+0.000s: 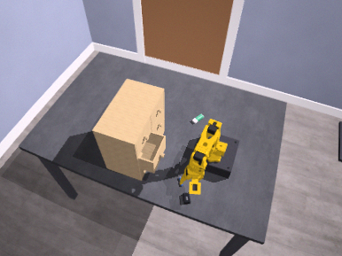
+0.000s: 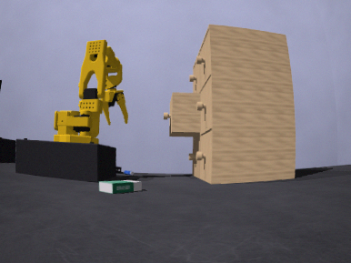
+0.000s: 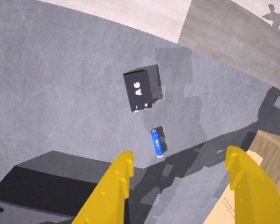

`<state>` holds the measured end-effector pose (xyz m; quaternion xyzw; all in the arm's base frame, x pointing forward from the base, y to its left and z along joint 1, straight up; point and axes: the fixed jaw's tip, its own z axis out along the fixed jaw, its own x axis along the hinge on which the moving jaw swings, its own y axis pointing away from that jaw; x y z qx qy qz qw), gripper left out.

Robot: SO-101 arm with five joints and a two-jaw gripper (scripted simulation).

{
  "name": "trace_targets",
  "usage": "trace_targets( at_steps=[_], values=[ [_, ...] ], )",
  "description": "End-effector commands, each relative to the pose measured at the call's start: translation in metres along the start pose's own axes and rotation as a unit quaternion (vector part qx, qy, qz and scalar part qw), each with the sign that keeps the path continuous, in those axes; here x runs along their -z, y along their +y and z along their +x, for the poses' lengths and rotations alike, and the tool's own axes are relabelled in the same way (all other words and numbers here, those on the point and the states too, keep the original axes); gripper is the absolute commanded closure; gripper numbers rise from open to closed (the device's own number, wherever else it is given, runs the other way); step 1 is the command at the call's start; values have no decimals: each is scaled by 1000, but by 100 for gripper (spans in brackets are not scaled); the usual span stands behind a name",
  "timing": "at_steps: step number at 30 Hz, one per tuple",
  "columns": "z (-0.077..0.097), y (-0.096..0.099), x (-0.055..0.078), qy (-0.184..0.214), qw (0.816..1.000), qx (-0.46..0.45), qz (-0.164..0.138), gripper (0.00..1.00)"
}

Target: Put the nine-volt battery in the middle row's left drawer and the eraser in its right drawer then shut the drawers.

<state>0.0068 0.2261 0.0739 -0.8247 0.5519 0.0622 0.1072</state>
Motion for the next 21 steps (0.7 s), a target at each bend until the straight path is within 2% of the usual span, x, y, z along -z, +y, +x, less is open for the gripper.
trace_targets(
  at_steps=[1,6,7,21],
  values=[
    [0,3,-31,48,998,32,-27,70],
    [13,8,-68,104,991,65,-60,70],
    [14,9,-72,109,990,68,-63,70],
    [14,9,-72,109,990,68,-63,70]
  ],
)
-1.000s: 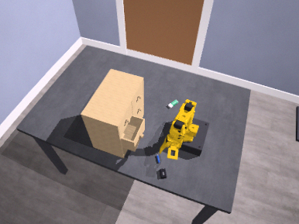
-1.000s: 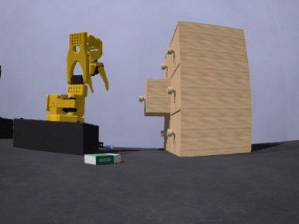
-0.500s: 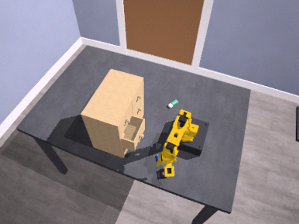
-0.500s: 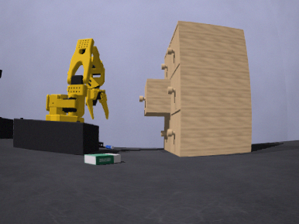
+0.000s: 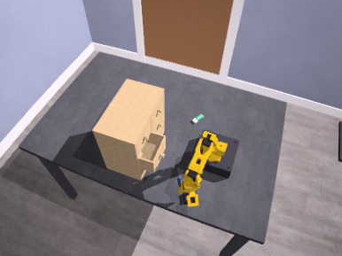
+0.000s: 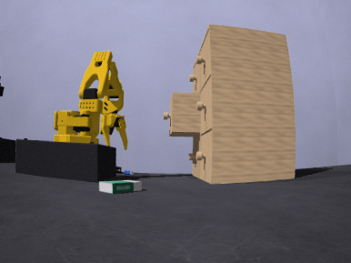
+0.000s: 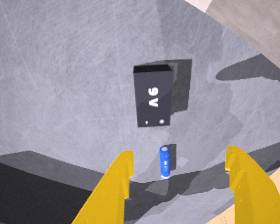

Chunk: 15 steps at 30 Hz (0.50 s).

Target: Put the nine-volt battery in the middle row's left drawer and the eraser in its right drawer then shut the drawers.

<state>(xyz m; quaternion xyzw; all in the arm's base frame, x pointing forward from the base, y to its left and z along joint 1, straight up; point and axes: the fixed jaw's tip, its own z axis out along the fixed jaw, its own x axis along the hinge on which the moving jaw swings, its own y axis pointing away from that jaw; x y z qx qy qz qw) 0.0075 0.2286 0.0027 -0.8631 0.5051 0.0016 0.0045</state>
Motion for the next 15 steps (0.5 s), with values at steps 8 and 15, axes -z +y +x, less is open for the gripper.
trace_targets(
  at_steps=[8,15],
  values=[
    [0,3,-2,5,1000,9,-4,70],
    [0,3,-10,5,1000,9,-4,70]
  ],
)
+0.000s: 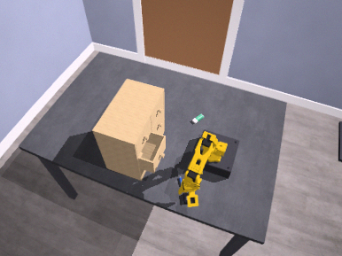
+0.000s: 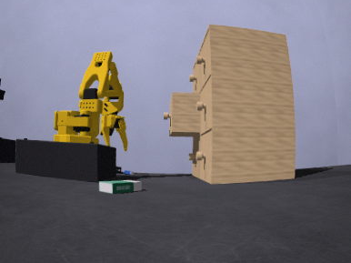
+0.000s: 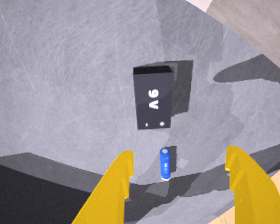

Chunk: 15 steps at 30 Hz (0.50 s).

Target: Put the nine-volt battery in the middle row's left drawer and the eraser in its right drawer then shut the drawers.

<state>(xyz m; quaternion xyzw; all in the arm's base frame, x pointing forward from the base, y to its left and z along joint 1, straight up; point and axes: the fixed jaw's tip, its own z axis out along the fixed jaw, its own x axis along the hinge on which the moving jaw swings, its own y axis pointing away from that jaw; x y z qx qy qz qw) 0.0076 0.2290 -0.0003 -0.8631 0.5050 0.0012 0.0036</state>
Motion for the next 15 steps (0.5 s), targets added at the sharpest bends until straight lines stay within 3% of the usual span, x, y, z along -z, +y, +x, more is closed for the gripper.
trace_targets(
  at_steps=[1,15],
  values=[
    [0,3,-8,4,1000,9,-4,70],
    [1,4,-16,4,1000,9,-4,70]
  ],
)
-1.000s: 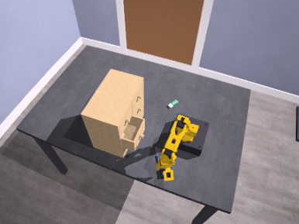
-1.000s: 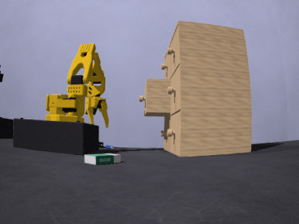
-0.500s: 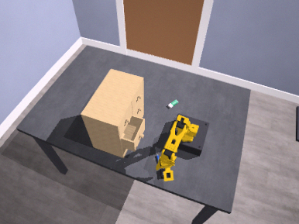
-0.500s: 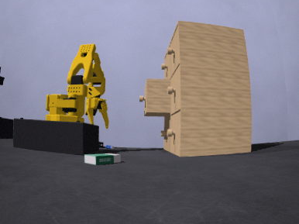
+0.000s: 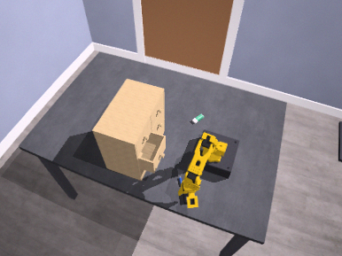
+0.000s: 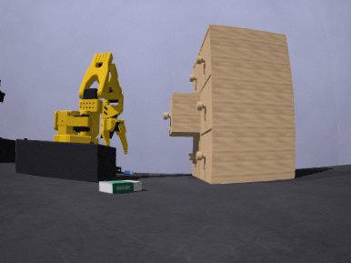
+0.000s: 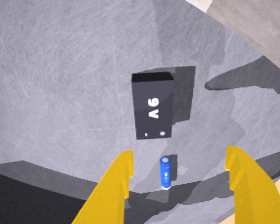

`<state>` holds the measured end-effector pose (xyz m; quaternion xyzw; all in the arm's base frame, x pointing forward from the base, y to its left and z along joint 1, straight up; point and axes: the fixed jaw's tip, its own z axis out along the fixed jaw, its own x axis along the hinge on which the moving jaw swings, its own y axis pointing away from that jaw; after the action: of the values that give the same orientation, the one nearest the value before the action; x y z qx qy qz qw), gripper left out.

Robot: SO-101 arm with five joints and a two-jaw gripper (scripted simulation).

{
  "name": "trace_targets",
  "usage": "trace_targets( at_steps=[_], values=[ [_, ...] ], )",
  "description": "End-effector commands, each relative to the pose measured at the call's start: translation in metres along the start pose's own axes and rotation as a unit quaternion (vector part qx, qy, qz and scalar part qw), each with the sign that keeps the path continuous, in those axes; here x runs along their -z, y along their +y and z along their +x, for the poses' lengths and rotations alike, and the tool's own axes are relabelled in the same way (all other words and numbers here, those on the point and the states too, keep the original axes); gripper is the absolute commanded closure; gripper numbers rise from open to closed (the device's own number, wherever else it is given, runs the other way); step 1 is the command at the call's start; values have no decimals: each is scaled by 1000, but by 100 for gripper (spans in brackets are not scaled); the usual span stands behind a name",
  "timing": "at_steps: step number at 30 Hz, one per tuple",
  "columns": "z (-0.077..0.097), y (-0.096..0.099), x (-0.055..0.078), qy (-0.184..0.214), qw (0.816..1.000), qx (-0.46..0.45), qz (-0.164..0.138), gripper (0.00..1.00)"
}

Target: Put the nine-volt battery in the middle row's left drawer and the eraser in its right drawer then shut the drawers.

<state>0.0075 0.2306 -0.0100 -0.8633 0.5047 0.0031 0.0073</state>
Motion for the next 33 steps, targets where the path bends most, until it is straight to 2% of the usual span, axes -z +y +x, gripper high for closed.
trace_targets(
  at_steps=[1,30,33],
  values=[
    [2,5,-6,8,1000,8,-6,70],
    [4,8,-10,8,1000,8,-6,70],
    [3,7,-20,8,1000,8,-6,70]
  ],
)
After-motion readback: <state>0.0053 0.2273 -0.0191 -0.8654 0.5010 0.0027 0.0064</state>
